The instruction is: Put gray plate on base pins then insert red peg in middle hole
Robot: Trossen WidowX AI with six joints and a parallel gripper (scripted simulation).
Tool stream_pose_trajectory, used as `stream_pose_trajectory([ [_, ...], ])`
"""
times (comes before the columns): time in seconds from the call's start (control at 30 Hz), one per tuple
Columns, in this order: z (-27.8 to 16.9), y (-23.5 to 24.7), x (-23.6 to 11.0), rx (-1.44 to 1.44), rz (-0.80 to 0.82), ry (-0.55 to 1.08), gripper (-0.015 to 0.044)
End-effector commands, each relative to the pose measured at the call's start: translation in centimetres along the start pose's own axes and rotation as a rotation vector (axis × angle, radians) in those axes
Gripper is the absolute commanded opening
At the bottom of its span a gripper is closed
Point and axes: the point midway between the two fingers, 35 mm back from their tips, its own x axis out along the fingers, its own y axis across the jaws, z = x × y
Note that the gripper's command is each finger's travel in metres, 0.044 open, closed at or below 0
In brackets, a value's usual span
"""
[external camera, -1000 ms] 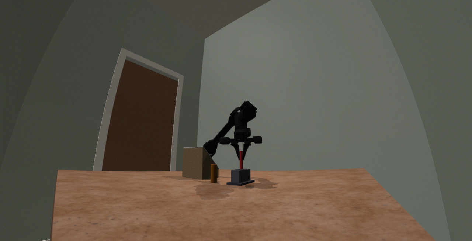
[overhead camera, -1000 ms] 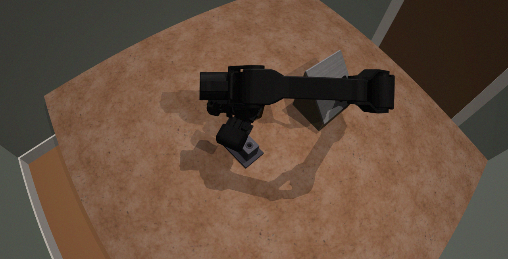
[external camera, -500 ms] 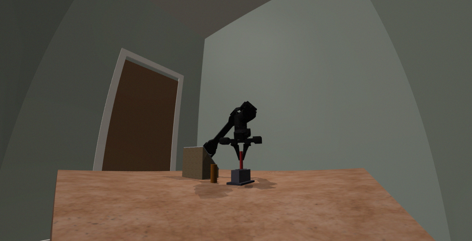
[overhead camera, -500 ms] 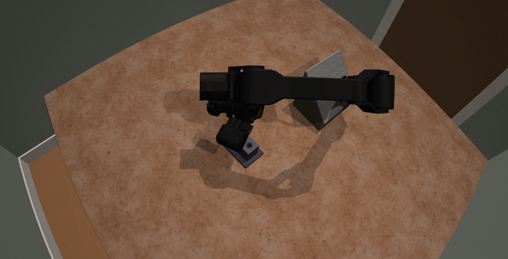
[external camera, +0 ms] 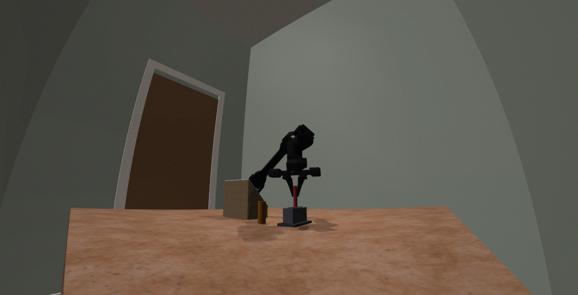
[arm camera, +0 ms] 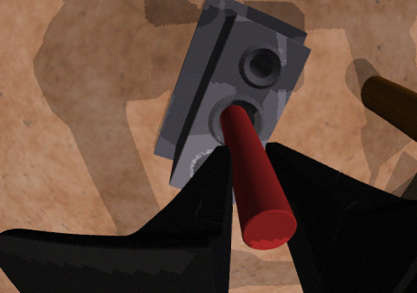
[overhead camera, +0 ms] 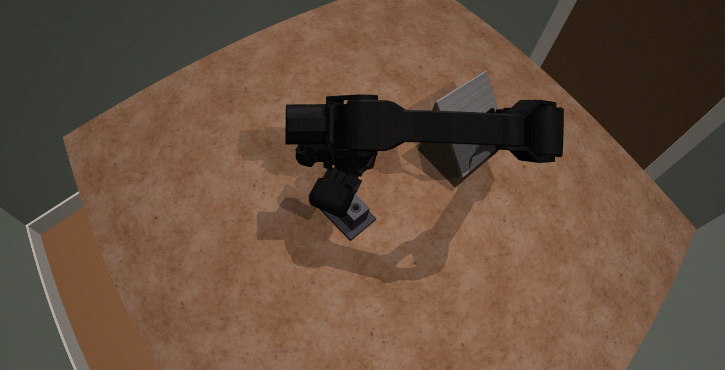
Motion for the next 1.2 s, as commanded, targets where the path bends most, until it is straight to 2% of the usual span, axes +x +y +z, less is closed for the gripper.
stream_pose_trajectory([
  [0.0,-0.17,-0.08,0.14,0.004,0.0,0.002,0.0],
  [0.27,-0.01,0.0,0.02,0.0,0.0,0.0,0.0],
  [0.47,-0.01,0.0,0.02,0.0,0.0,0.0,0.015],
  [1.17,-0.19,-0.16,-0.74,0.012,-0.002,0.011,0.015],
])
